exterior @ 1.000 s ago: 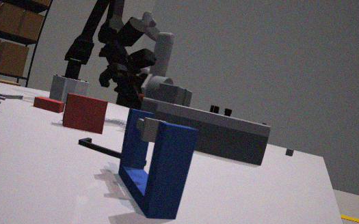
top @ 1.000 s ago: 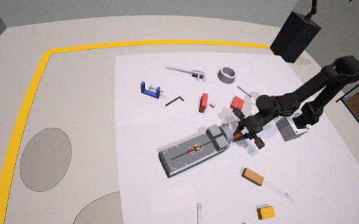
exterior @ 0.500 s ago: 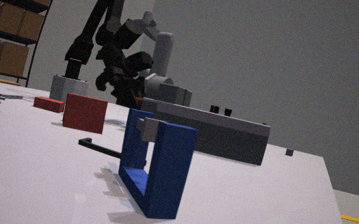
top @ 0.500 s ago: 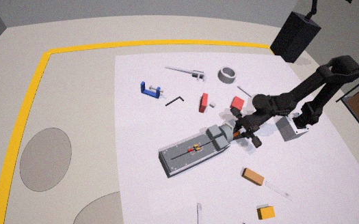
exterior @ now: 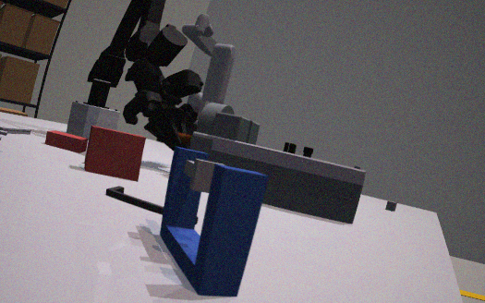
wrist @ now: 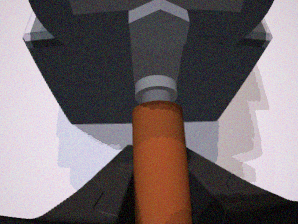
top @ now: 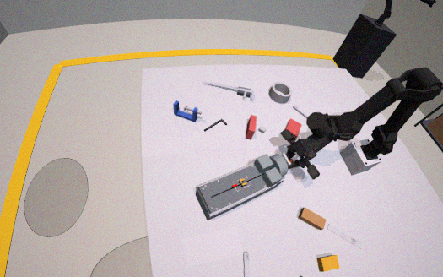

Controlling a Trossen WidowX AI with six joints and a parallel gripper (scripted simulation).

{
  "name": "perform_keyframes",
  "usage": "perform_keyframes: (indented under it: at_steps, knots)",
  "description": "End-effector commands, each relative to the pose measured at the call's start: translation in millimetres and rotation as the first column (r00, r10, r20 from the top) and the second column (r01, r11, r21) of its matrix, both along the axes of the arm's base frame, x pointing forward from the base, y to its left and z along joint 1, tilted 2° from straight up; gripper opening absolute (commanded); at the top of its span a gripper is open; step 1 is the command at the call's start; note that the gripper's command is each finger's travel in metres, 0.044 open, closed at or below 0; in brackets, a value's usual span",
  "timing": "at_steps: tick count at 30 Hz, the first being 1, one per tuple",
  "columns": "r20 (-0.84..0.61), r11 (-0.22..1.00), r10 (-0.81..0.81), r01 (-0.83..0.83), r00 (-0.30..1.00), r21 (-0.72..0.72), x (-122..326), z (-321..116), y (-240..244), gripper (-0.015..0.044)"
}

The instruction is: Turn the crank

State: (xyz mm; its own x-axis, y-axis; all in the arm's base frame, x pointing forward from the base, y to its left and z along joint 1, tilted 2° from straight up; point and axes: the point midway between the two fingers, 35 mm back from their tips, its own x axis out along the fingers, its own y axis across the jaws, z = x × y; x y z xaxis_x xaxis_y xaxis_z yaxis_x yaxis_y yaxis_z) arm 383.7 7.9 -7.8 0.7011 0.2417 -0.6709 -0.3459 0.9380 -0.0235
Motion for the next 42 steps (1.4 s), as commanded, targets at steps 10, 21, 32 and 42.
perform_keyframes:
  at_steps: [10,21,32,42]
  knots:
    - [0.001,1.000,0.000,0.000,1.000,-0.005,6,5,-16,0.0000]
    - [0.001,1.000,0.000,0.000,1.000,-0.006,9,16,-25,0.0000]
    - [0.002,1.000,0.000,0.000,1.000,-0.006,9,30,-28,0.0000]
    - [0.002,1.000,0.000,0.000,1.000,-0.006,8,43,-26,0.0000]
